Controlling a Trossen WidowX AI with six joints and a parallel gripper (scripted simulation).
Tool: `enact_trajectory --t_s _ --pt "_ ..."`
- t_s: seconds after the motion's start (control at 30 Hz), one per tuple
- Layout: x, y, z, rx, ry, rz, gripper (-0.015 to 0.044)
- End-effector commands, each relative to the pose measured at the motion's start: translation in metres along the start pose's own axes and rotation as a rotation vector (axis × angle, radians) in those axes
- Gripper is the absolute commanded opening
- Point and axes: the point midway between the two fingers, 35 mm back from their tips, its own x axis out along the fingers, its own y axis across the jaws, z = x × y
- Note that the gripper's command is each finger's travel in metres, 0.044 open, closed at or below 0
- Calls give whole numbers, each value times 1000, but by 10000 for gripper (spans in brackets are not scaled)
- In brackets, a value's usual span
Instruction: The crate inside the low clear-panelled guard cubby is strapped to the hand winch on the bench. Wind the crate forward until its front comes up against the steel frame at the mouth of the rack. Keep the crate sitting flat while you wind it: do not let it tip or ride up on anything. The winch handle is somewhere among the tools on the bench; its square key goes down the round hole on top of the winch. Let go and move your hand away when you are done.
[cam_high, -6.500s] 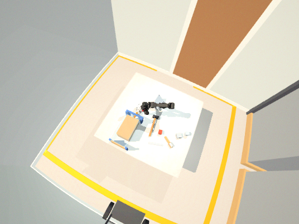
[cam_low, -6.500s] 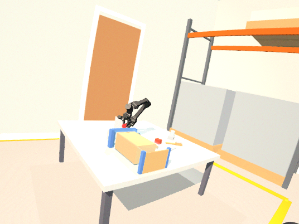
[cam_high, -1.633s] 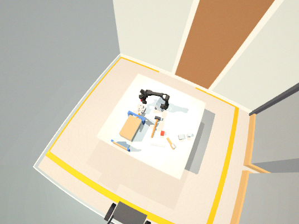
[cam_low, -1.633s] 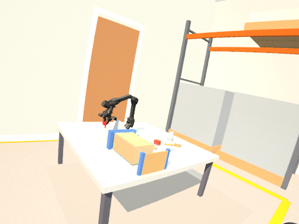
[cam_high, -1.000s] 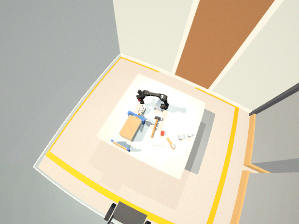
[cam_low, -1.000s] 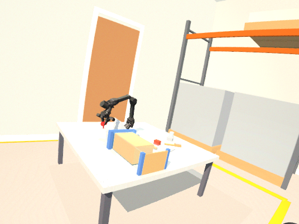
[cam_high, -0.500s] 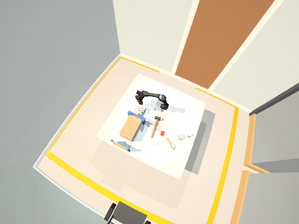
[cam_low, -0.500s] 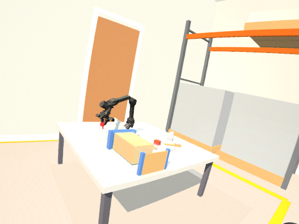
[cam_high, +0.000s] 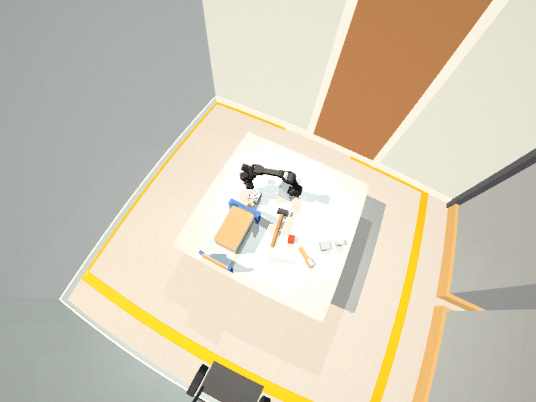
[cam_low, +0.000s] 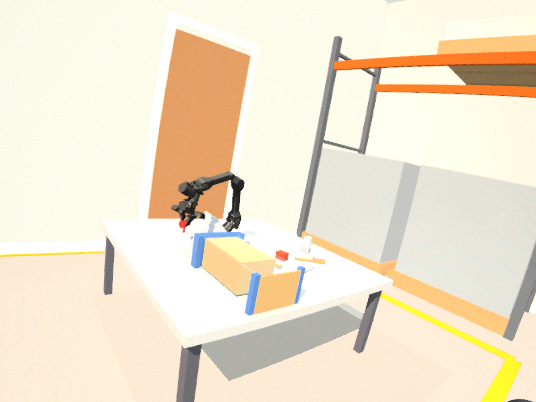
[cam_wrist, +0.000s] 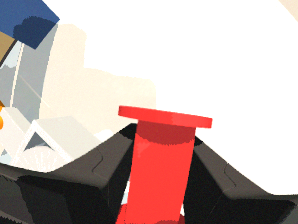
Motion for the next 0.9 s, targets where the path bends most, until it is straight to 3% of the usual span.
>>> enact_trajectory --t_s 0.0,0.87 --pt "7 18 15 -28 -21 24 0" --pt "15 51 32 -29 -21 26 0"
